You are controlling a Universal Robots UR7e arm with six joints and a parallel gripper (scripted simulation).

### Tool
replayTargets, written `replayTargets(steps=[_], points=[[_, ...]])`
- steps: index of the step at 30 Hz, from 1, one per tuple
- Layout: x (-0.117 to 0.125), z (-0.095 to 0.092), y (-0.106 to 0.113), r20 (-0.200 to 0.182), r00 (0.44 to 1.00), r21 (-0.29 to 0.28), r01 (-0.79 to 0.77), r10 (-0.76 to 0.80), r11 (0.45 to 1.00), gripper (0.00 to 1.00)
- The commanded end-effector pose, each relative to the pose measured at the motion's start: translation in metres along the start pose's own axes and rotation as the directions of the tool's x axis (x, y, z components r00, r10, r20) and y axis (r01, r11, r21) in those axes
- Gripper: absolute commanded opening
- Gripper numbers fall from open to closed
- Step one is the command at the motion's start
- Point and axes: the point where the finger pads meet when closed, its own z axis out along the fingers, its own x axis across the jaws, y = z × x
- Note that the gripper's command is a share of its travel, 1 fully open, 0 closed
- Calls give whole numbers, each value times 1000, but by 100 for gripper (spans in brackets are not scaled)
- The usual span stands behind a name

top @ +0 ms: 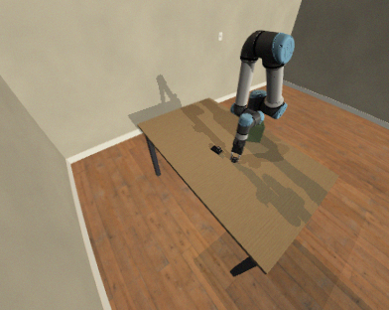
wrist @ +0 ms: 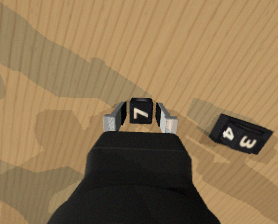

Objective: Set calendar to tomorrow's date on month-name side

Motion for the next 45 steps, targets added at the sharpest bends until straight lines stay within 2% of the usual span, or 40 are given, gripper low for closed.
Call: replayTargets(steps=[1, 15, 16, 45], points=[[0, 0, 0, 0, 1000, 1, 0, 0, 1000, 87], [0, 0, 0, 0, 1000, 1, 0, 0, 1000, 87], [0, 0, 0, 0, 1000, 1, 0, 0, 1000, 57], [0, 0, 0, 0, 1000, 1, 0, 0, 1000, 57]])
